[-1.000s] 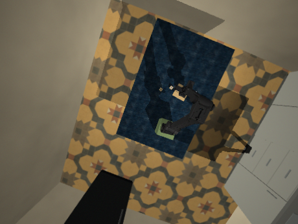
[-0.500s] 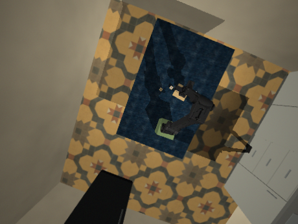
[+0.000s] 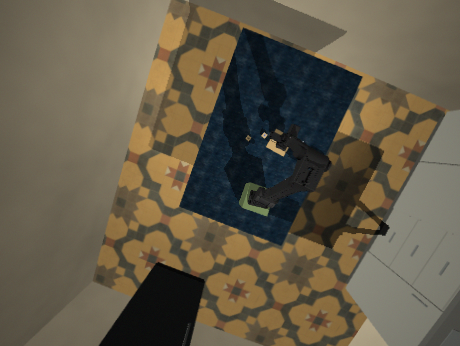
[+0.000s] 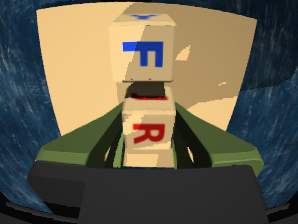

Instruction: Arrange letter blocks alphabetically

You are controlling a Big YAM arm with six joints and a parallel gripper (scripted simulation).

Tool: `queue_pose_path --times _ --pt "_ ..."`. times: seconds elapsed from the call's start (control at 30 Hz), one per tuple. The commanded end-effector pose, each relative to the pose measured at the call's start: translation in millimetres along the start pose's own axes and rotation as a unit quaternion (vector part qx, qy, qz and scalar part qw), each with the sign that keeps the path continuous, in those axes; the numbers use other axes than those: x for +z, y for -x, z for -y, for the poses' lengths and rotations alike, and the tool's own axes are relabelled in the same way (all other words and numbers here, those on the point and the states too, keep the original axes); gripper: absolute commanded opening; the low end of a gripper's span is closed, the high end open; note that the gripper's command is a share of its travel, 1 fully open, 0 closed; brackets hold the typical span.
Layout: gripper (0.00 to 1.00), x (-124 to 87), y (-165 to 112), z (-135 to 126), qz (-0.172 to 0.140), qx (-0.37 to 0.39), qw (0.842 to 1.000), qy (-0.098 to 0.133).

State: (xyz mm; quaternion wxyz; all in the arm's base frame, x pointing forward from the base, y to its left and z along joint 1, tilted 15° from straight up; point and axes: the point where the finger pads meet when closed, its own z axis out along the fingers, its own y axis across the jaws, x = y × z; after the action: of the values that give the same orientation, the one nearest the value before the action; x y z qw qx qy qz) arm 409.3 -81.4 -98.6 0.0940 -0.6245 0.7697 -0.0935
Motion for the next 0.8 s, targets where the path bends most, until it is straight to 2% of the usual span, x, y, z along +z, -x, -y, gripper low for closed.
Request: queue_pose_path --times 0.0,0.77 --pt "0.25 4.0 -6.0 -8.1 0.000 0.001 1.000 0.006" --pt "0.25 2.4 -6.9 -12.8 0.000 0.001 1.000 0.007"
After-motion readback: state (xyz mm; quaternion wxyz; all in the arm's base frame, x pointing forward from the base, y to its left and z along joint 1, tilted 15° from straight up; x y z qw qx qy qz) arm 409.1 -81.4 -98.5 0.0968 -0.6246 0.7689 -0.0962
